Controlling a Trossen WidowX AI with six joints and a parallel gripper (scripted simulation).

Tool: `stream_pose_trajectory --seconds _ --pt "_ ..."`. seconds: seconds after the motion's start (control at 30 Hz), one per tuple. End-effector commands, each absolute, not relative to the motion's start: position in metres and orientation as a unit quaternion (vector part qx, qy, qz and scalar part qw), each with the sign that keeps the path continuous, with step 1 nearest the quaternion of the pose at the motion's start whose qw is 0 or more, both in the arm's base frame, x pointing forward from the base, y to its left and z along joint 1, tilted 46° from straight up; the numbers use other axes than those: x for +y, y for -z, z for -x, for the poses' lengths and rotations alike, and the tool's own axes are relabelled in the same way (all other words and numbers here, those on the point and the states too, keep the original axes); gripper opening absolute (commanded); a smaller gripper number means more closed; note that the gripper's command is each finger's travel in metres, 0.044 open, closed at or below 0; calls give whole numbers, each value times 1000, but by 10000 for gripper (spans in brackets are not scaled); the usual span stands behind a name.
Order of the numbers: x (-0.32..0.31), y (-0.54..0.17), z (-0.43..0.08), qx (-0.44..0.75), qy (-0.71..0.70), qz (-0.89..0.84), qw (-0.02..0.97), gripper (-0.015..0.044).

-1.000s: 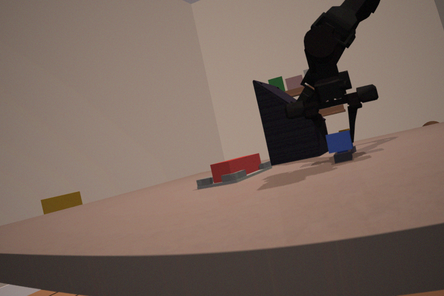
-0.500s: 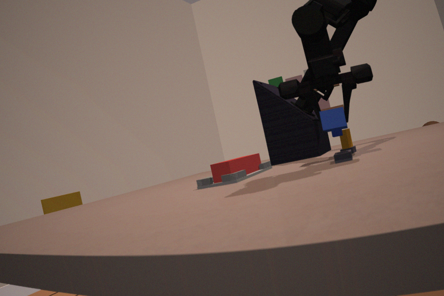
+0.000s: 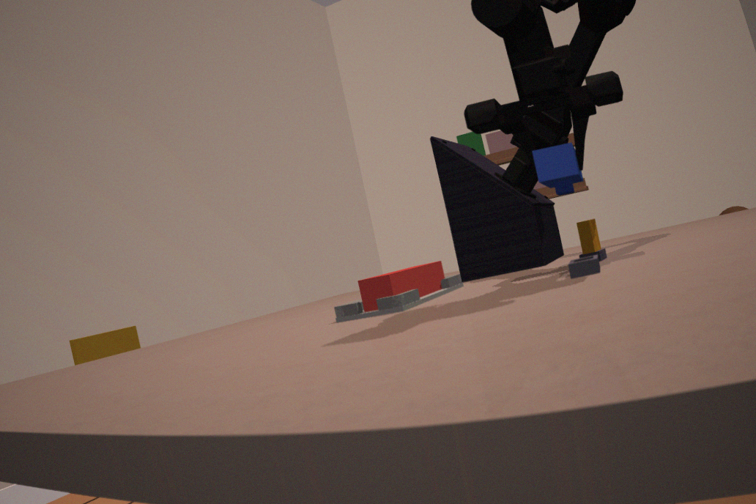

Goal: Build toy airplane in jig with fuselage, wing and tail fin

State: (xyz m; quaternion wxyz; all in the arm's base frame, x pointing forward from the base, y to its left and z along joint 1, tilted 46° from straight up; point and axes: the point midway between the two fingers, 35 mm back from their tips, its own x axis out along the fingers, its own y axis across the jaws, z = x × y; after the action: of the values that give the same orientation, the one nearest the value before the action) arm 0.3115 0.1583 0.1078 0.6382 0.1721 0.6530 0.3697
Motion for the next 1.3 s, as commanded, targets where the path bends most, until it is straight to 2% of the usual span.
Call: stream_pose_trajectory --seconds 0.0,0.37,1.27 --pt "150 -117 -311 655 -370 -172 636 0" --pt "133 -131 -309 657 -375 -171 631 0" --pt "84 -62 -334 551 -515 -7 657 0"
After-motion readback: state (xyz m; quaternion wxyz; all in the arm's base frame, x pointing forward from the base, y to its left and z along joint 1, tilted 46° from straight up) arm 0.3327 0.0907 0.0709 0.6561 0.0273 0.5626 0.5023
